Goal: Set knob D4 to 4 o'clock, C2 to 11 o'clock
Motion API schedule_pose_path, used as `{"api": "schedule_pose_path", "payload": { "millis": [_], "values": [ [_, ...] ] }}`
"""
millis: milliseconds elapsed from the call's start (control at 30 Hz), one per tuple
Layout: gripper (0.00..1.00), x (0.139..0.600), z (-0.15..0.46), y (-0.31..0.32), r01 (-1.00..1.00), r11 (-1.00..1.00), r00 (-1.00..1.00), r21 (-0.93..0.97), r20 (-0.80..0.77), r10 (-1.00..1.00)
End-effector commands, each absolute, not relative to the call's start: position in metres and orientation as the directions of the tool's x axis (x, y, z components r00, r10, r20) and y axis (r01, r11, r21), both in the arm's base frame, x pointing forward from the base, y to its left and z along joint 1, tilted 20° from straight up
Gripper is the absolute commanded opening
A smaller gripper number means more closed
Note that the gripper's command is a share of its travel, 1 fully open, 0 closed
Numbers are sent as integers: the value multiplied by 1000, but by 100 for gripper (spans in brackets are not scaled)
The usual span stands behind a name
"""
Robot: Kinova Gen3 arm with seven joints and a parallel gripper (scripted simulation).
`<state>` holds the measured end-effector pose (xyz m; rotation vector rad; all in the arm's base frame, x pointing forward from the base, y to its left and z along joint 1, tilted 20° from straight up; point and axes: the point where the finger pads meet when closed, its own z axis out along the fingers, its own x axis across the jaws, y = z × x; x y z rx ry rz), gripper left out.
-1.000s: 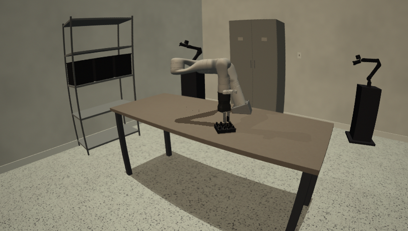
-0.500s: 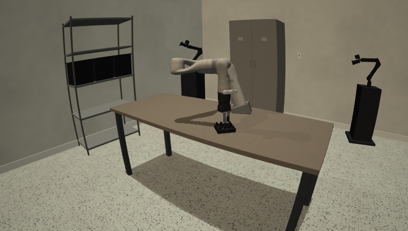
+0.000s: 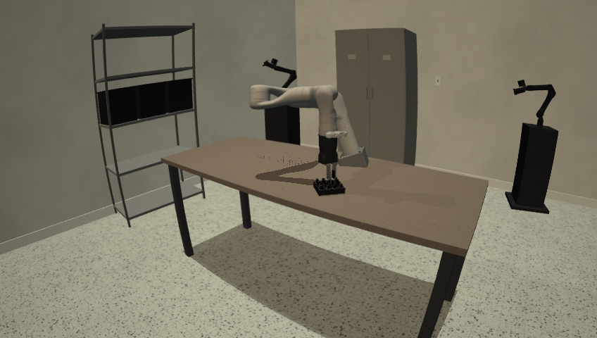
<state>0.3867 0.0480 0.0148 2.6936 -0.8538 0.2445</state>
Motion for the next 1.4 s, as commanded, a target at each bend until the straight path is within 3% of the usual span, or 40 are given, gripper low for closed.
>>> {"api": "schedule_pose_path", "payload": {
  "millis": [0,1367],
  "values": [
    [46,387,15,48,-584,-777,808,234,251,-532],
    [46,388,2,44,-584,-777,808,234,251,-532]
  ]
}}
